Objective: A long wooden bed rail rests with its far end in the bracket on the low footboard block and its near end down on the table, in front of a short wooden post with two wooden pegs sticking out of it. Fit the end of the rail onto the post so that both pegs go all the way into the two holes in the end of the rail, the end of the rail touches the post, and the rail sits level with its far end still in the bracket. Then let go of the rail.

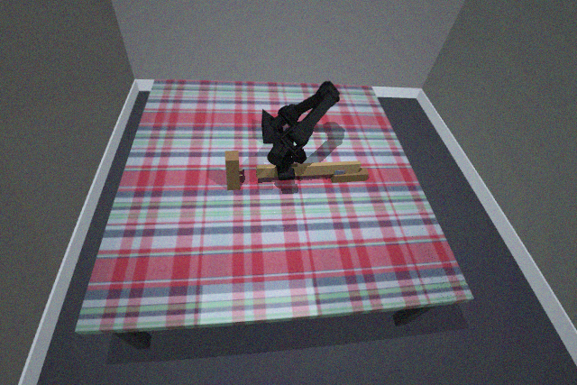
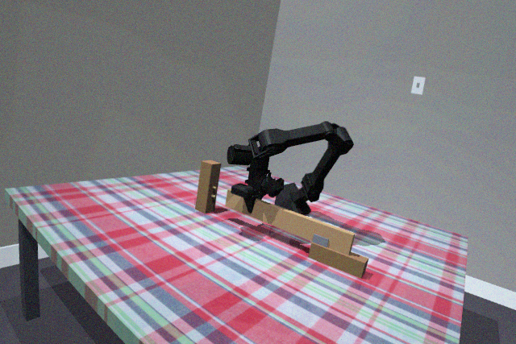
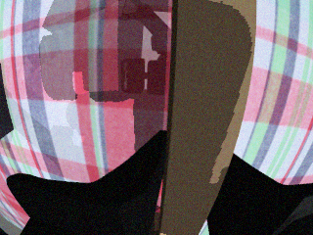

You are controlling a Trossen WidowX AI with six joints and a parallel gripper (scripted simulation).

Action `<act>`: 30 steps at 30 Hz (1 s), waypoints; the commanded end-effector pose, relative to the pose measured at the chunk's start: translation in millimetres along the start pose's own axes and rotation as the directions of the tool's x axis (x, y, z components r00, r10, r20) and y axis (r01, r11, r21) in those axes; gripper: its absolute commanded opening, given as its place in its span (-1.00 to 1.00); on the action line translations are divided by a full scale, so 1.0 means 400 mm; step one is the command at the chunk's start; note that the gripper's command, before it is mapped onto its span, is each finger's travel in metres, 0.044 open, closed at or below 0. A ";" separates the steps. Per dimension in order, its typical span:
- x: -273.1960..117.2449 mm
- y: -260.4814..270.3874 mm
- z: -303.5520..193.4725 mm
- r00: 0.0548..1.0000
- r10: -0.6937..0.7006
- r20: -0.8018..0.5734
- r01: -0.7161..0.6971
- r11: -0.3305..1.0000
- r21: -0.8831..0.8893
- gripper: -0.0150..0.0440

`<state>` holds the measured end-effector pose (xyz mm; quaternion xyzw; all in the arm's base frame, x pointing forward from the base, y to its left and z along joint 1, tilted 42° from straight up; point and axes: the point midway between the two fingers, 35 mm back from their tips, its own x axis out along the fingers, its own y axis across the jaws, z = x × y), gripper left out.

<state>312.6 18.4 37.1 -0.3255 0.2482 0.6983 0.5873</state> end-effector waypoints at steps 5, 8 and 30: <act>-0.005 0.000 -0.005 1.000 -0.007 -0.006 0.007 1.000 0.000 -0.49; -0.004 0.000 -0.007 1.000 -0.007 -0.006 0.007 1.000 0.000 -0.49; -0.004 0.000 -0.023 1.000 -0.008 -0.007 0.008 1.000 0.000 -0.49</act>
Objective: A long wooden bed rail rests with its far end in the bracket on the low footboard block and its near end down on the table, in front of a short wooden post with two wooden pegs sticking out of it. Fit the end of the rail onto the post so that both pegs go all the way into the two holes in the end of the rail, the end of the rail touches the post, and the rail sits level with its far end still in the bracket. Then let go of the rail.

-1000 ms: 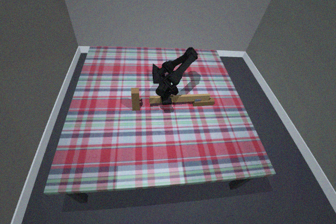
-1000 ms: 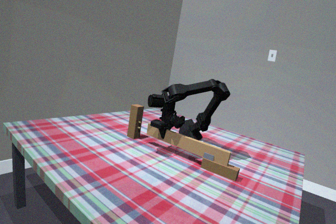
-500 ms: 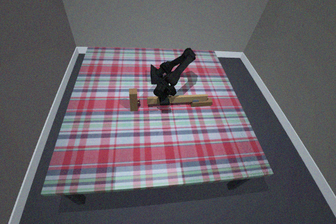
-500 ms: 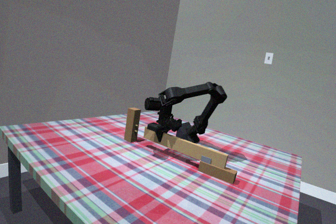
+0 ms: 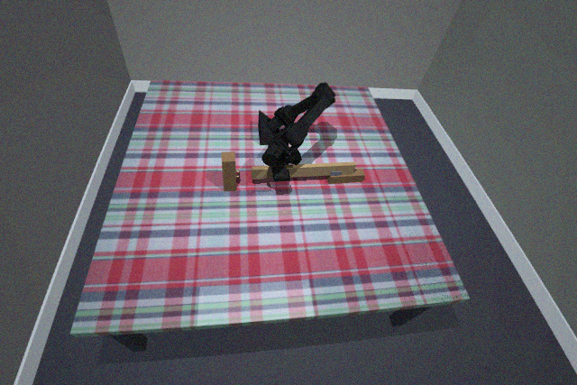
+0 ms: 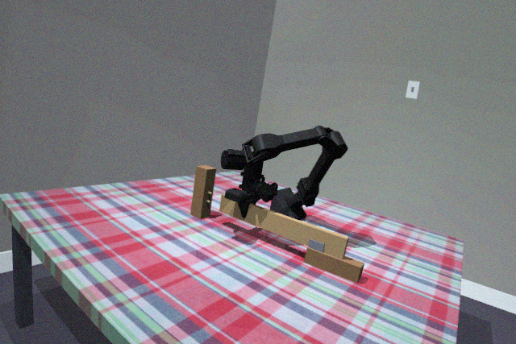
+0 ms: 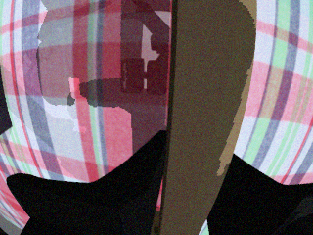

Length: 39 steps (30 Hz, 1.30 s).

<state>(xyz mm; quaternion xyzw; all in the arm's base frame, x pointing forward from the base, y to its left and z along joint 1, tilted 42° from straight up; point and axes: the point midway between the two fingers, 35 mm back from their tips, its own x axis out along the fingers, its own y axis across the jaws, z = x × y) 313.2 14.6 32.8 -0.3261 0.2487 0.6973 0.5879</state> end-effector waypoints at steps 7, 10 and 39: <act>-0.009 0.000 -0.014 1.000 -0.006 -0.005 0.006 1.000 -0.001 -0.49; -0.009 -0.001 -0.016 1.000 -0.006 -0.005 0.006 1.000 -0.001 -0.49; -0.006 -0.002 -0.039 1.000 -0.006 -0.005 0.006 1.000 -0.001 -0.49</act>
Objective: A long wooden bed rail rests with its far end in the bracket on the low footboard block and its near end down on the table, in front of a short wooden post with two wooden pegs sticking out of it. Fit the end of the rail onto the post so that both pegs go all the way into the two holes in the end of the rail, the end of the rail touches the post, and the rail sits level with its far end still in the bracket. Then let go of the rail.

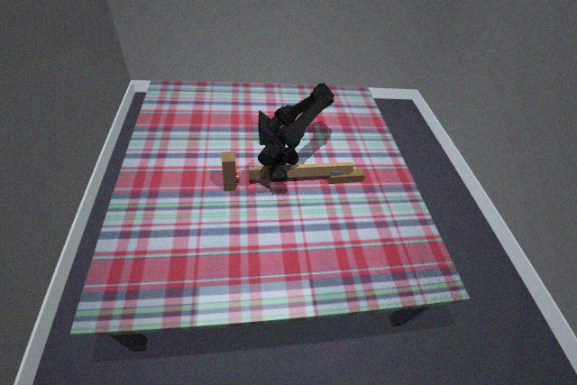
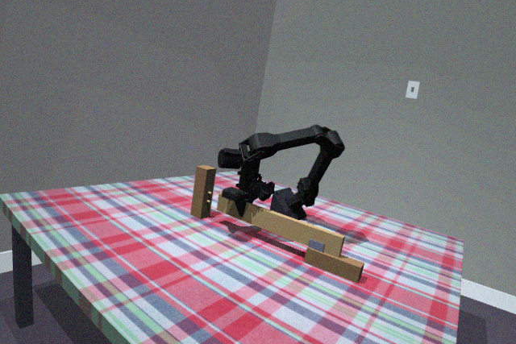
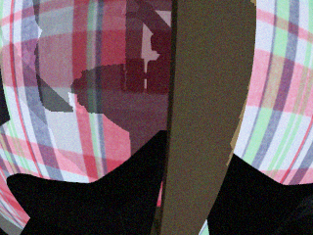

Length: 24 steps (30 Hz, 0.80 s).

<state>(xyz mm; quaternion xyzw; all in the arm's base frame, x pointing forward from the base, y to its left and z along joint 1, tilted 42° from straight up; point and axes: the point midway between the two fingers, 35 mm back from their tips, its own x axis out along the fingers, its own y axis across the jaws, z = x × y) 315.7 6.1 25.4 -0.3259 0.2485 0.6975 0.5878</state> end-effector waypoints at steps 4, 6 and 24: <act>-0.006 -0.001 -0.013 1.000 -0.006 -0.006 0.006 1.000 -0.001 -0.49; -0.007 -0.001 -0.014 1.000 -0.006 -0.006 0.006 1.000 -0.001 -0.49; -0.009 0.000 -0.028 1.000 -0.006 -0.006 0.006 1.000 -0.001 -0.49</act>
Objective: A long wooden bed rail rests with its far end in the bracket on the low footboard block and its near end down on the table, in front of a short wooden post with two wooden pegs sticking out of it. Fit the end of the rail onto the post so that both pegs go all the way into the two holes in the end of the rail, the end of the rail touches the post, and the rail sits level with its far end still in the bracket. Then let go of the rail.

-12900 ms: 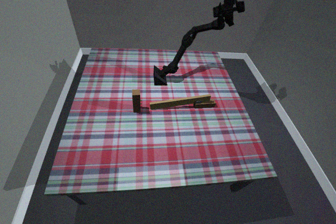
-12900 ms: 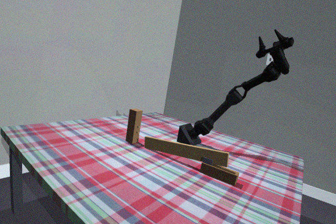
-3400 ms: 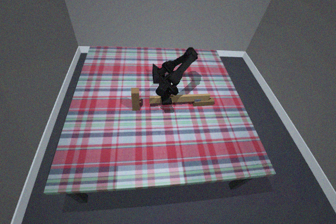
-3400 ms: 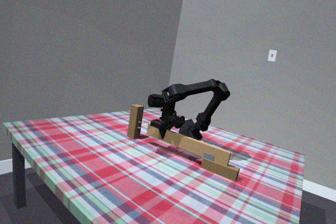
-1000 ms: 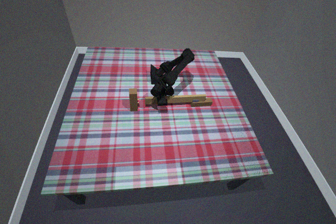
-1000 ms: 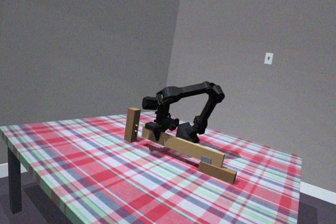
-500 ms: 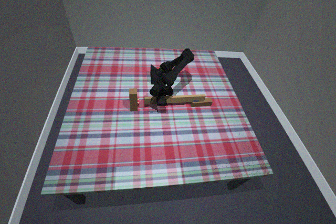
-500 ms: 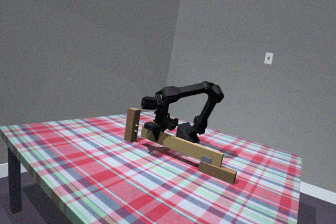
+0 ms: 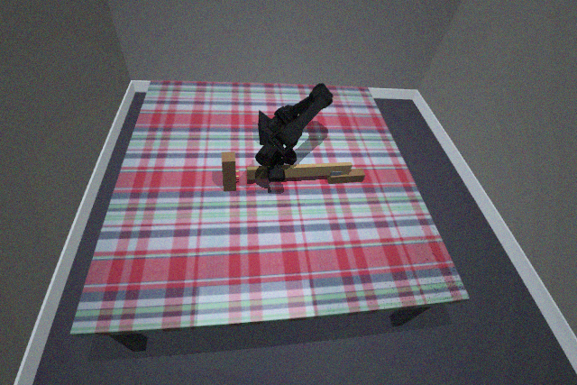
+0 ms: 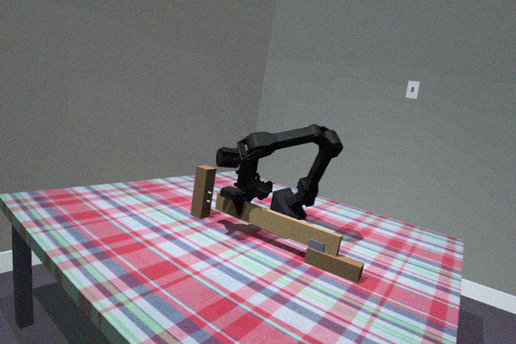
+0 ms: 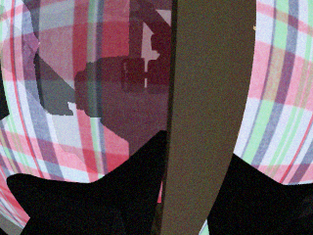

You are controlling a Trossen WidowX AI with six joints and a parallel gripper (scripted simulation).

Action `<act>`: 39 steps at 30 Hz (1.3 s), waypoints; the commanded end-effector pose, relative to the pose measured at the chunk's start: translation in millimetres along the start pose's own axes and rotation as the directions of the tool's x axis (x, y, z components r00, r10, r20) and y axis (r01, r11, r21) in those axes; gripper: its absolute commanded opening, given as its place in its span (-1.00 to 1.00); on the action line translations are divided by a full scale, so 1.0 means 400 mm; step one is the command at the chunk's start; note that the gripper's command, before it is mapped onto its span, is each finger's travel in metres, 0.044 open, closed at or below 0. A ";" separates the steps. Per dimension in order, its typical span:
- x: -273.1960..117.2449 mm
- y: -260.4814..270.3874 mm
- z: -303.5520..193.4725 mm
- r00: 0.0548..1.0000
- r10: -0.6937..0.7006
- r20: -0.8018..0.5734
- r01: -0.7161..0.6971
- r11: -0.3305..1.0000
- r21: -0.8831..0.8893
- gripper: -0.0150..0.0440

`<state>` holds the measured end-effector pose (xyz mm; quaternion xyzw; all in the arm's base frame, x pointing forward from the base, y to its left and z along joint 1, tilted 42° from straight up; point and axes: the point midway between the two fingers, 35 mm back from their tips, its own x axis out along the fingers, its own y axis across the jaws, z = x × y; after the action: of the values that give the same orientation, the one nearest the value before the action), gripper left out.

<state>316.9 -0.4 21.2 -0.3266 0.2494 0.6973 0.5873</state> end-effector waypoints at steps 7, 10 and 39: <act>-0.004 -0.001 -0.014 1.000 -0.007 -0.004 0.007 1.000 -0.001 -0.49; -0.004 -0.001 -0.016 1.000 -0.007 -0.004 0.007 1.000 -0.001 -0.49; -0.007 -0.001 -0.038 1.000 -0.007 -0.005 0.007 1.000 -0.001 -0.49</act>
<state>318.7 -9.1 13.5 -0.3267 0.2497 0.6973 0.5871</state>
